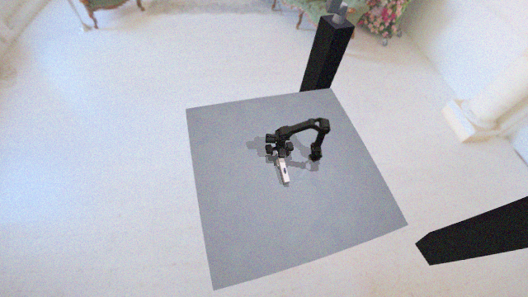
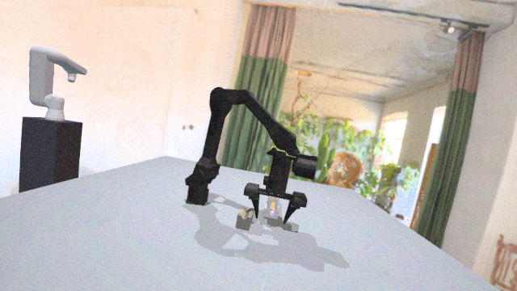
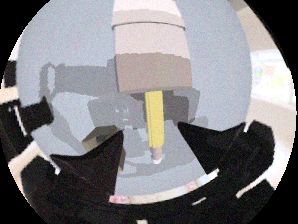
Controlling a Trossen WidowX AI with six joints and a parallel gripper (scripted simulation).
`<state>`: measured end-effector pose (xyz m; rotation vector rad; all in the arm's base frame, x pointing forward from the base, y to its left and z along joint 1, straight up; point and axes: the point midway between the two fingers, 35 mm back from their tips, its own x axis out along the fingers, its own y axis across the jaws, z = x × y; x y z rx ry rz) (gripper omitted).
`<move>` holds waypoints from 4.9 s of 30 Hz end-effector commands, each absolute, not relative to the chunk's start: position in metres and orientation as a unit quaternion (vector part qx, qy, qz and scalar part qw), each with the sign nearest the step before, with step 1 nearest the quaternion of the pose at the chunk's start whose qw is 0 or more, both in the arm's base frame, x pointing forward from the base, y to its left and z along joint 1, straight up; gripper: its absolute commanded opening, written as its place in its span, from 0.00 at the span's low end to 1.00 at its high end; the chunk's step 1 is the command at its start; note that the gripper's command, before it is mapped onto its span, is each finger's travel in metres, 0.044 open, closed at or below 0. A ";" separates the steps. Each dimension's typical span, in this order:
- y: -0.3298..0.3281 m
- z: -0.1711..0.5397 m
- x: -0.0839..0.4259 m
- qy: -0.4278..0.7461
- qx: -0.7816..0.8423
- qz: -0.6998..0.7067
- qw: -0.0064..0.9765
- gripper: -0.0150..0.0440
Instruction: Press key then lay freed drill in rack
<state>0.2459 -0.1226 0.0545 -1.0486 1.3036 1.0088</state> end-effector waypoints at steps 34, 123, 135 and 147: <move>-0.127 0.057 0.244 0.553 -0.443 0.427 0.561 0.25; -0.185 0.085 0.226 0.555 -0.445 0.426 0.559 0.25; -0.185 0.090 0.226 0.555 -0.445 0.426 0.559 0.25; -0.184 0.095 0.226 0.555 -0.445 0.426 0.559 0.25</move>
